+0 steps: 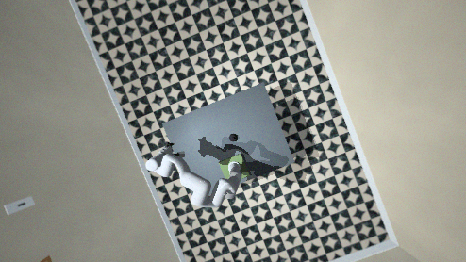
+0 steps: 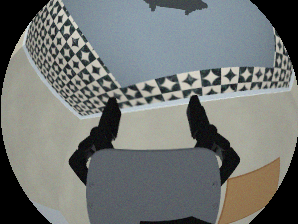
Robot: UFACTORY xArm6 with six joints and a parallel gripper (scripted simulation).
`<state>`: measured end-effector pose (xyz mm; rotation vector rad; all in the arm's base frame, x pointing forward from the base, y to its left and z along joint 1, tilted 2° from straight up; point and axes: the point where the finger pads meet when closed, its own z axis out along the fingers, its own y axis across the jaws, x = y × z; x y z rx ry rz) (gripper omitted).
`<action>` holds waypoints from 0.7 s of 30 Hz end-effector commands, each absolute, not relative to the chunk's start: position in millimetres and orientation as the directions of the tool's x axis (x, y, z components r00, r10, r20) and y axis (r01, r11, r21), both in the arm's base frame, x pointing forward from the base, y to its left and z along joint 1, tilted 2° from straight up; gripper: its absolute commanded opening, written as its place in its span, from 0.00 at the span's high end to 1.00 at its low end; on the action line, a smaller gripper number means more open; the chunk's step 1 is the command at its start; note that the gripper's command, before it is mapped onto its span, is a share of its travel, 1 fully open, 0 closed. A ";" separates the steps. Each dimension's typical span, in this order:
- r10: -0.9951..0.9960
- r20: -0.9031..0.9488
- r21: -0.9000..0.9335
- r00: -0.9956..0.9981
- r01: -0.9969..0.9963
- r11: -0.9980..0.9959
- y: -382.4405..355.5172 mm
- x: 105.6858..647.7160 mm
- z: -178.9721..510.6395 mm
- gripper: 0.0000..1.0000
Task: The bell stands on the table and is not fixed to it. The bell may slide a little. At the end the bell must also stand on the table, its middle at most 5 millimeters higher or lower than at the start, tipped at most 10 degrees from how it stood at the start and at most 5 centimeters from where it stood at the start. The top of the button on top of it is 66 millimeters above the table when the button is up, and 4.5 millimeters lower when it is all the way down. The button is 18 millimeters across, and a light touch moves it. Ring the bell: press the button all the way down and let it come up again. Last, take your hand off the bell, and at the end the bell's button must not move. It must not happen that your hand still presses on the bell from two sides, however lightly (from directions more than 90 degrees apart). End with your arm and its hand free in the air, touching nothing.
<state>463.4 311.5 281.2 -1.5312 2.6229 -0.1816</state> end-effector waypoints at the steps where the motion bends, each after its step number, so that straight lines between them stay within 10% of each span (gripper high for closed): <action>1: -0.871 -0.030 -0.154 -0.490 -0.859 0.488 312.0 464.0 283.5 0.00; 21: -0.846 -0.031 -0.150 -0.532 -0.834 0.530 292.6 468.9 280.1 0.00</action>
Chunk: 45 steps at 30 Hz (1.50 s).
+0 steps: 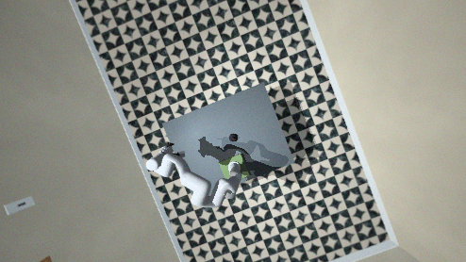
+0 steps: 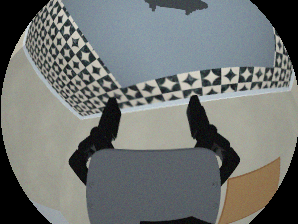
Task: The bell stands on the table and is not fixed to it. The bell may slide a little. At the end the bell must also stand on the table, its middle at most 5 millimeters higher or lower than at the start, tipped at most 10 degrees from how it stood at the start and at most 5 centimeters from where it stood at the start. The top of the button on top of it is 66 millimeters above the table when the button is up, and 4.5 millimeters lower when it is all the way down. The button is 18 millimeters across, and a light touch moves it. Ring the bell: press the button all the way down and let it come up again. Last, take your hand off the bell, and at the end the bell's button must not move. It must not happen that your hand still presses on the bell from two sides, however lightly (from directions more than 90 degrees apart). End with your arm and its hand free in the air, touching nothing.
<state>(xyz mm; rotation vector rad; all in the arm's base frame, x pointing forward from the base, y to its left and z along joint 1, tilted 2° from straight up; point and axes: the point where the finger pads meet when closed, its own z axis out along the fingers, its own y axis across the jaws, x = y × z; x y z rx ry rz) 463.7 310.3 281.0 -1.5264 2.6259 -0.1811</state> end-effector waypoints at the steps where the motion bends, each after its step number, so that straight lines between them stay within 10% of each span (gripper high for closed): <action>1: -0.824 -0.031 -0.147 -0.566 -0.813 0.564 276.5 472.3 277.3 0.00; 45: -0.109 -0.028 -0.080 -0.994 -0.107 0.991 -22.6 417.2 201.3 0.00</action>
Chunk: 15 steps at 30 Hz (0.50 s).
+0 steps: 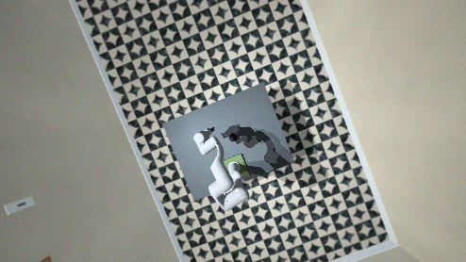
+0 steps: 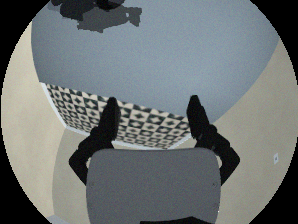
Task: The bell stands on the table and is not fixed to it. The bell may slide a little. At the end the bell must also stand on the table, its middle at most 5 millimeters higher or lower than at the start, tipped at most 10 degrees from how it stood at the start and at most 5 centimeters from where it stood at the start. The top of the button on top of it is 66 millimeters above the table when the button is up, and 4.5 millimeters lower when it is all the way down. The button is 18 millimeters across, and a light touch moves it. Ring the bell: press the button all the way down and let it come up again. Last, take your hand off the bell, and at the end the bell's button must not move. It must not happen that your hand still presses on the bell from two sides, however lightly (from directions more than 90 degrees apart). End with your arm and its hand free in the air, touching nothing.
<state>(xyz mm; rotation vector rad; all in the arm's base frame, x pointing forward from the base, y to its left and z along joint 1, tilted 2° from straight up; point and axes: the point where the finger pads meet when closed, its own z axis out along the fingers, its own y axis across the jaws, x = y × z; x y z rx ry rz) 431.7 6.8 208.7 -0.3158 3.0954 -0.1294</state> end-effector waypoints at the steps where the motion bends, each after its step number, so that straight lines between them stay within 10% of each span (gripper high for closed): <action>1: -0.109 -0.028 -0.080 -0.994 -0.107 0.991 -22.6 417.2 201.3 0.00; 15: 0.213 -0.018 -0.059 -0.977 0.213 0.975 -97.0 350.3 165.7 0.00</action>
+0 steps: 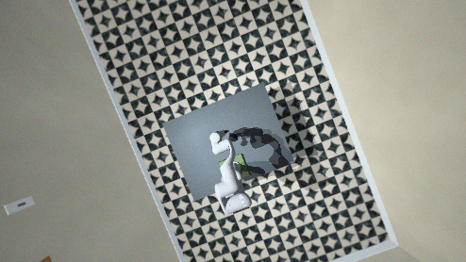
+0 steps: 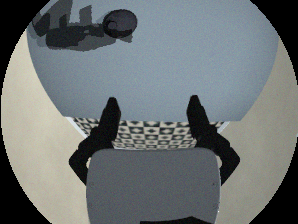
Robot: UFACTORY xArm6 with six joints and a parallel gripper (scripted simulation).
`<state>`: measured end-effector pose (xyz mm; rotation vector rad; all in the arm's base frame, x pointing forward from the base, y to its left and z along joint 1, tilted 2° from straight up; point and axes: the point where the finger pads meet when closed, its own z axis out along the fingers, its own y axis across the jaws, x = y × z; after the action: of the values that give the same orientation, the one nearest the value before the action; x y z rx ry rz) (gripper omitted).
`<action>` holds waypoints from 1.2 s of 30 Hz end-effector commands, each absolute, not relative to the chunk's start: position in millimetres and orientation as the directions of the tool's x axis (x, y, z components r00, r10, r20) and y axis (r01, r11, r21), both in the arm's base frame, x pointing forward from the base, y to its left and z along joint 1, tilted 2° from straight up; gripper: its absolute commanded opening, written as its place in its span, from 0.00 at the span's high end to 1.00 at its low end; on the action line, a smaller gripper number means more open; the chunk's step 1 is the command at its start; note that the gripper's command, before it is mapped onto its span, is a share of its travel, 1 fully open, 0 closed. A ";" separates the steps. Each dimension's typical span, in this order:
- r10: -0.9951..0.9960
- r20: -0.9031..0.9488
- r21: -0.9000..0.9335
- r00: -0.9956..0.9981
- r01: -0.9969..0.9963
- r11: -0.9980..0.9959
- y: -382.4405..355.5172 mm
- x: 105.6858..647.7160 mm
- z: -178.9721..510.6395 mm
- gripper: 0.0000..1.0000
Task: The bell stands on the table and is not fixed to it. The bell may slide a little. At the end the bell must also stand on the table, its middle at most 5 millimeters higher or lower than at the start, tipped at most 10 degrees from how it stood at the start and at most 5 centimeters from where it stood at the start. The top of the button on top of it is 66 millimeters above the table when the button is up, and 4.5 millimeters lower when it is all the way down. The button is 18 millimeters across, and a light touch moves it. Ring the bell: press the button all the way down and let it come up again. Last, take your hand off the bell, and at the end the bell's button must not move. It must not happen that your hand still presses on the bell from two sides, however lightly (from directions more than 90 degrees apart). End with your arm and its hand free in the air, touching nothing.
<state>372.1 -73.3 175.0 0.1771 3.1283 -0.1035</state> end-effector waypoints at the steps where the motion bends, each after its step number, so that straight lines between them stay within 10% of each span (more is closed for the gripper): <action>1: 0.235 -0.018 -0.058 -0.972 0.236 0.970 -101.3 345.0 163.0 0.00; 22: 0.510 -0.006 -0.043 -0.860 0.510 0.859 -143.0 272.8 127.1 0.00; 23: 0.510 -0.006 -0.043 -0.860 0.510 0.859 -143.0 272.8 127.1 1.00; 36: 0.510 -0.006 -0.043 -0.860 0.510 0.859 -143.0 272.8 127.1 1.00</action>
<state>271.8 -142.4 125.9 0.8325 3.0382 -0.0670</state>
